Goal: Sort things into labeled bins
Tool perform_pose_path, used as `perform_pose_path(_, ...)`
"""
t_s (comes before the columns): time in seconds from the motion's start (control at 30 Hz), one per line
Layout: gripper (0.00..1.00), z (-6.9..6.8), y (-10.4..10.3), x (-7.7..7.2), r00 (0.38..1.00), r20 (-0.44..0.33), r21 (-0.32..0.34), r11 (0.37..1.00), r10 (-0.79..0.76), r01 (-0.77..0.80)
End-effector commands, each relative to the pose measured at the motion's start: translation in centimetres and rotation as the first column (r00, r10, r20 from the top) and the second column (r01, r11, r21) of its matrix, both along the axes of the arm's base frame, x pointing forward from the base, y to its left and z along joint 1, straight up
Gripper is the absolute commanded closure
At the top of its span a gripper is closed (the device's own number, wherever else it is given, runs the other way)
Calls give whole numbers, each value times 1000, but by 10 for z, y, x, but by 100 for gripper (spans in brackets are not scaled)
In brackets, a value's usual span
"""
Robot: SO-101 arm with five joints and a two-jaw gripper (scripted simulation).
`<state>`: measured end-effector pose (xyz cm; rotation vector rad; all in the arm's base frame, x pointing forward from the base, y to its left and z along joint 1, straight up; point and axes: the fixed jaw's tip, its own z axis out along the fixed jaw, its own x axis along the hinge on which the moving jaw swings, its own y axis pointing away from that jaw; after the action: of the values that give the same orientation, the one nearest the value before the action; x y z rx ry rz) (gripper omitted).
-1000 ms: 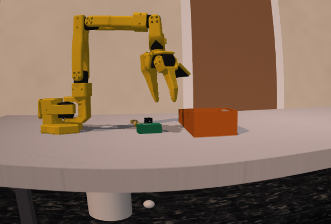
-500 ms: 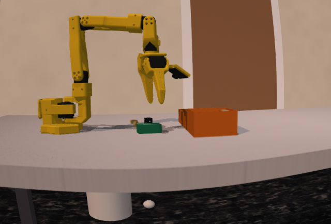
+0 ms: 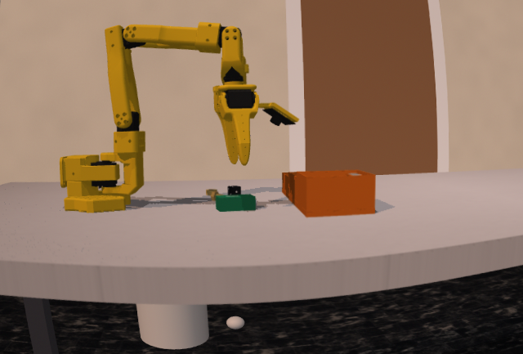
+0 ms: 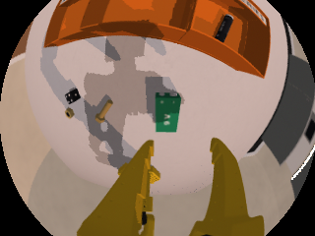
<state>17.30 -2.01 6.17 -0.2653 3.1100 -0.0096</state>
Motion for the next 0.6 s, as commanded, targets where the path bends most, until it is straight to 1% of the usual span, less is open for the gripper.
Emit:
perform_pose_path(0.0, 70, 6, 1, 4, 998, 53, -5, 1000, -19, 20)
perform_pose_path(0.4, 70, 6, 1, 4, 998, 52, -4, 999, -33, 34)
perform_pose_path(0.43, 70, 2, 4, 2, 999, 25, 0, 999, -32, 32)
perform_pose_path(0.57, 70, 2, 4, 2, 999, 25, 0, 999, -32, 32)
